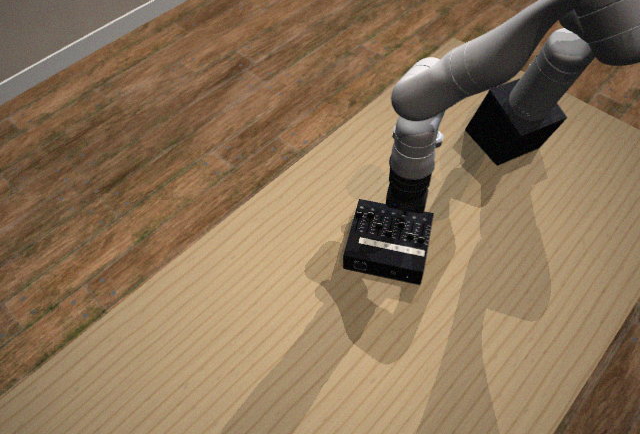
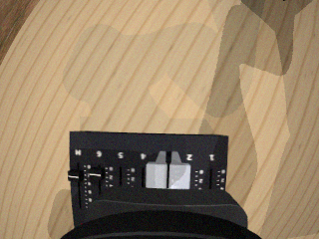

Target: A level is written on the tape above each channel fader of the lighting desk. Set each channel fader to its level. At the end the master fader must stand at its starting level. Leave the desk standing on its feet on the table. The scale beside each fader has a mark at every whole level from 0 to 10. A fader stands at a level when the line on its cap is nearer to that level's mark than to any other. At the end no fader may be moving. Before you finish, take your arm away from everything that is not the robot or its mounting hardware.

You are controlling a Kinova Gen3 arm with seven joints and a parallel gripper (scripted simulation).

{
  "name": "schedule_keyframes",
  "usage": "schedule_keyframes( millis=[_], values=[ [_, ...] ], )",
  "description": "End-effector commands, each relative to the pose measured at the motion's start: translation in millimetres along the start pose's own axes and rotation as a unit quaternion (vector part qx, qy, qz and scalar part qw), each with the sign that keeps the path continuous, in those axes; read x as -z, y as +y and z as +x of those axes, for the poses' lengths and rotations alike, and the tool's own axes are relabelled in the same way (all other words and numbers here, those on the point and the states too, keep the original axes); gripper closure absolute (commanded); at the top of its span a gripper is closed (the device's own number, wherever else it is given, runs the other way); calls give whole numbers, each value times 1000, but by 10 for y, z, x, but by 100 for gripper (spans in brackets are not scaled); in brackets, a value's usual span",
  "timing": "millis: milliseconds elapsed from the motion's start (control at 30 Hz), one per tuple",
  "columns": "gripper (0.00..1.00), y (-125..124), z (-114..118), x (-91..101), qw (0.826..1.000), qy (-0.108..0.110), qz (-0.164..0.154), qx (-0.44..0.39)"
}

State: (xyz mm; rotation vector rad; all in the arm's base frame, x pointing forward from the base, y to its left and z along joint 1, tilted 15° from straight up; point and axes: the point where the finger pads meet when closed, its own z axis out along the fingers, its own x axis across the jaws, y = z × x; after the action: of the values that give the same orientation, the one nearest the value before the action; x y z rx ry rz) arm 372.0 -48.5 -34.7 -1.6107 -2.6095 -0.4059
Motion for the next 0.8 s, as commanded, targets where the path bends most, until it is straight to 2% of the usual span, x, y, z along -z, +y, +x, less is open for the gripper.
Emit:
schedule_keyframes(
  millis=[0, 767],
  values=[
    [100, 23, -19, -11, 1000, -3, -2, 4],
    [100, 46, -39, -10, 1000, -3, -2, 4]
  ],
)
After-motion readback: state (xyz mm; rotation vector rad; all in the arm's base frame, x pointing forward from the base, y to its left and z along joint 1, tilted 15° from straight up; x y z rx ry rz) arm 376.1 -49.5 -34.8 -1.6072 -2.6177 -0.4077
